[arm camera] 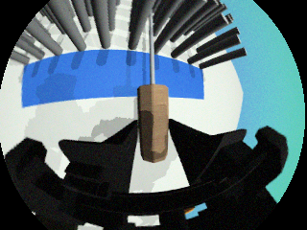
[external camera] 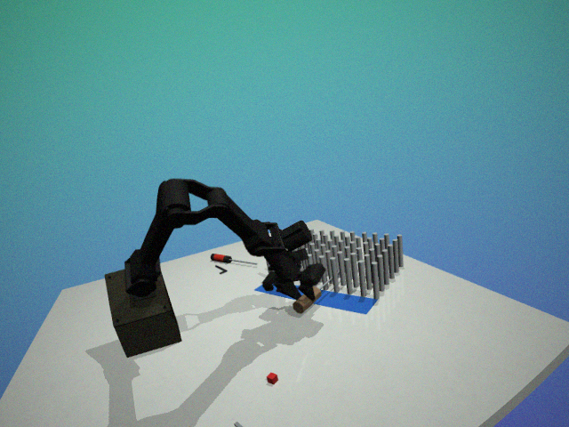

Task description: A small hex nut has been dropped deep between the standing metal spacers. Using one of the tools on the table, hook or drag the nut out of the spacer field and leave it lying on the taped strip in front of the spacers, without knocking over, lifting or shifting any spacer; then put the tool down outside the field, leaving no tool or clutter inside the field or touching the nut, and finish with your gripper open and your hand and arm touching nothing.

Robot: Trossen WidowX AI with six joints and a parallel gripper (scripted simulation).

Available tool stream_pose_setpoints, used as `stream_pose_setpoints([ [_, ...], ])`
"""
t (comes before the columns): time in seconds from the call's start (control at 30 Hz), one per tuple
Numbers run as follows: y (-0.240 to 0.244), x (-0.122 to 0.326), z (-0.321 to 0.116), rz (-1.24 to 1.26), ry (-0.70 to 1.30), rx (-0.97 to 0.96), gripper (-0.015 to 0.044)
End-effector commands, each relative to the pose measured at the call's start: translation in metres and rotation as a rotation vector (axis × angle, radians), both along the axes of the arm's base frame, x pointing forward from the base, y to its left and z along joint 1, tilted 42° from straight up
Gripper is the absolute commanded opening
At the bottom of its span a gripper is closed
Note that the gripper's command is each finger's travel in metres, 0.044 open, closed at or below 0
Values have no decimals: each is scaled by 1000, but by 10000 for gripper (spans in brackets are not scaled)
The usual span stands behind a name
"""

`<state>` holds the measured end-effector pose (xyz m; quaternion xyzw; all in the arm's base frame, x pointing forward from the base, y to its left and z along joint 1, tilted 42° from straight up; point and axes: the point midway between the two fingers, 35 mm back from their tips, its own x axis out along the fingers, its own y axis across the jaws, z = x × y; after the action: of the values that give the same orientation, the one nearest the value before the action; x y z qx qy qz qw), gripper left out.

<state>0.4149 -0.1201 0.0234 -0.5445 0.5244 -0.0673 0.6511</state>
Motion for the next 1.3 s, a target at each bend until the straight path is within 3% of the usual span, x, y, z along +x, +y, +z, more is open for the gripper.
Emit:
stream_pose_setpoints([
  [0.0, 3, 4, 1, 1, -7, -1, 0],
  [1.27, 14, 25, -7, 1, -9, 0, 0],
])
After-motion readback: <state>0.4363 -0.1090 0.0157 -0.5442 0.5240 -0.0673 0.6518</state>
